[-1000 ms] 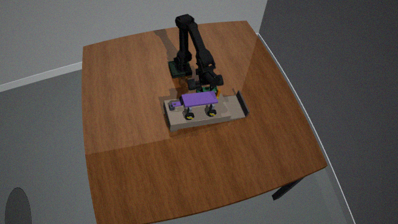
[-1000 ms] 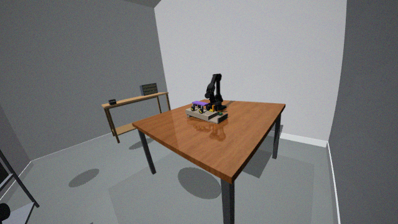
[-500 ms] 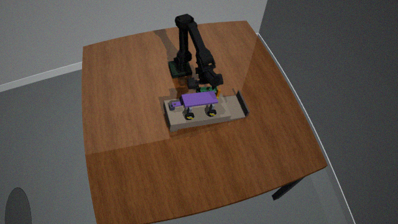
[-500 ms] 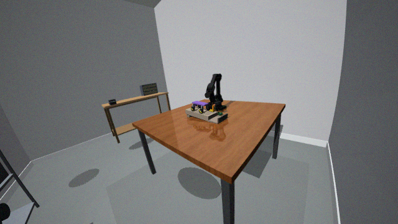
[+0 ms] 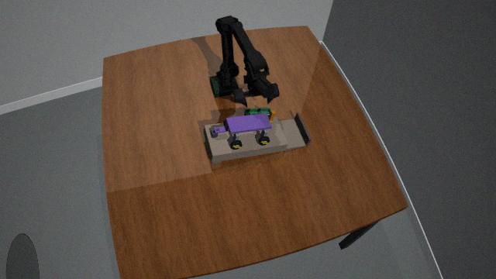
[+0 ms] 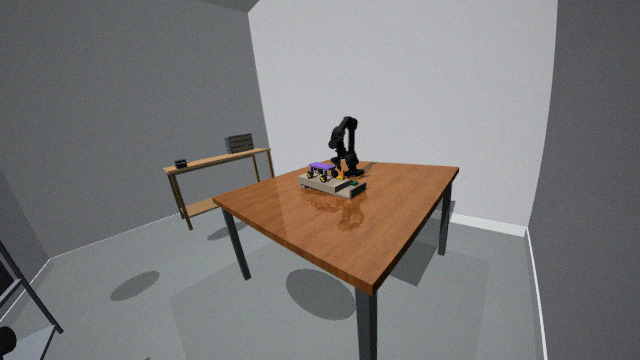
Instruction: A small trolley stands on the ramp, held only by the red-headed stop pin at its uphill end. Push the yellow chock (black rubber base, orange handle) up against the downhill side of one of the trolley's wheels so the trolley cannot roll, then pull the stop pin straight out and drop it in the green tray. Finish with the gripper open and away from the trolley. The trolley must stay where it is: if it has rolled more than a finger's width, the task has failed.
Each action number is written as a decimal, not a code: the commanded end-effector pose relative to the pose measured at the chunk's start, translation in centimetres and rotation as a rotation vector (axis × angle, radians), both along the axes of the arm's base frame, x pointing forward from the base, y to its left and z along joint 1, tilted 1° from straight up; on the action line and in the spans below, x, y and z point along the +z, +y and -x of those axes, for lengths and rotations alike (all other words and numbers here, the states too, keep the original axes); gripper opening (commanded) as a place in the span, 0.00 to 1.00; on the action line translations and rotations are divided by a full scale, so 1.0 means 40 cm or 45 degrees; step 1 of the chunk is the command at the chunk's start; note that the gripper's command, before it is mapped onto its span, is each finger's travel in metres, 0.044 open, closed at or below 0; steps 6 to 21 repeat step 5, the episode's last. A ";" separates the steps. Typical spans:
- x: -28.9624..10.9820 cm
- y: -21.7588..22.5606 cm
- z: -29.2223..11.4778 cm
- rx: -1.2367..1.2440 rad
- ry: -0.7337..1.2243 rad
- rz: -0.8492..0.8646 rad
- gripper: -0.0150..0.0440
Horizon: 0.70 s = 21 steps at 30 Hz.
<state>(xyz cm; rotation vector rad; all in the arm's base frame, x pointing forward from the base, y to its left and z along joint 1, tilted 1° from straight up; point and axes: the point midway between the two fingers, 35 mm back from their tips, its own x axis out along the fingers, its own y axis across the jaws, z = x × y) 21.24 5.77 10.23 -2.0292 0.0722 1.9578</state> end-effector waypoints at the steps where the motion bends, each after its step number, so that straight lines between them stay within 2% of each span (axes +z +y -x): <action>1: 0.033 0.002 -0.001 0.005 -0.008 -0.007 1.00; 5: 0.064 0.003 -0.001 0.005 -0.008 -0.007 1.00; 21: 0.064 0.003 -0.001 0.005 -0.008 -0.007 1.00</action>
